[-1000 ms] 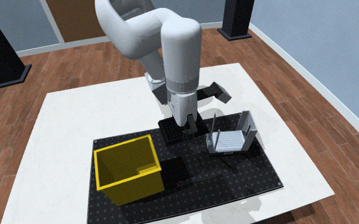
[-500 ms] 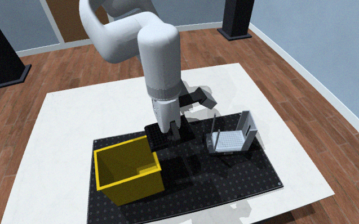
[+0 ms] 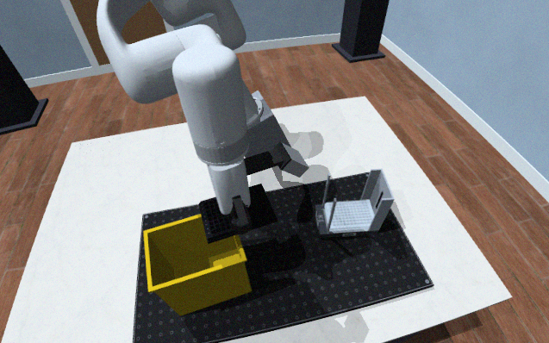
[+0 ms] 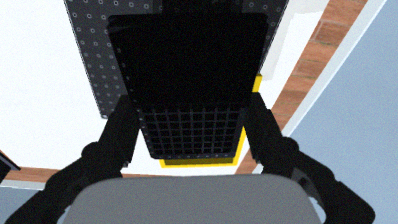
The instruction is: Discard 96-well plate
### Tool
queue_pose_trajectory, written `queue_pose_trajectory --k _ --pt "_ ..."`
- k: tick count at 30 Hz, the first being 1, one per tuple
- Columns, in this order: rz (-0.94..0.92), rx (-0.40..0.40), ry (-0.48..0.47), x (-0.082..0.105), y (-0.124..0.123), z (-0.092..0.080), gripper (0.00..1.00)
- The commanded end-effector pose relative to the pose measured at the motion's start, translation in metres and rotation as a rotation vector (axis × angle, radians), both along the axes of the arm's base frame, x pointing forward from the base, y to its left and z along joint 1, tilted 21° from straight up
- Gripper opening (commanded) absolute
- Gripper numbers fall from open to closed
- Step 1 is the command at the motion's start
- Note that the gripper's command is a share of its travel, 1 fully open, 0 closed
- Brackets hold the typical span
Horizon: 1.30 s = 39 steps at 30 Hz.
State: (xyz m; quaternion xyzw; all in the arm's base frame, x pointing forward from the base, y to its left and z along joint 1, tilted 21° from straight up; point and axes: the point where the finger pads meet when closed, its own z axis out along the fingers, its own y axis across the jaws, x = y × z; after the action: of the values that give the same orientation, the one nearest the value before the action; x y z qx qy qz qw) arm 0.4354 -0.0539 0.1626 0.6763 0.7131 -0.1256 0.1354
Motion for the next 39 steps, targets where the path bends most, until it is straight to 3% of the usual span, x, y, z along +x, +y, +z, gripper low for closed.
queue_pose_trajectory --k 1,30,39 --pt "0.002 0.001 -0.004 0.004 -0.014 0.007 0.0" --pt "0.002 0.0 -0.004 0.014 -0.092 0.033 0.0" --pt "0.002 0.0 -0.004 0.014 -0.094 0.034 0.0"
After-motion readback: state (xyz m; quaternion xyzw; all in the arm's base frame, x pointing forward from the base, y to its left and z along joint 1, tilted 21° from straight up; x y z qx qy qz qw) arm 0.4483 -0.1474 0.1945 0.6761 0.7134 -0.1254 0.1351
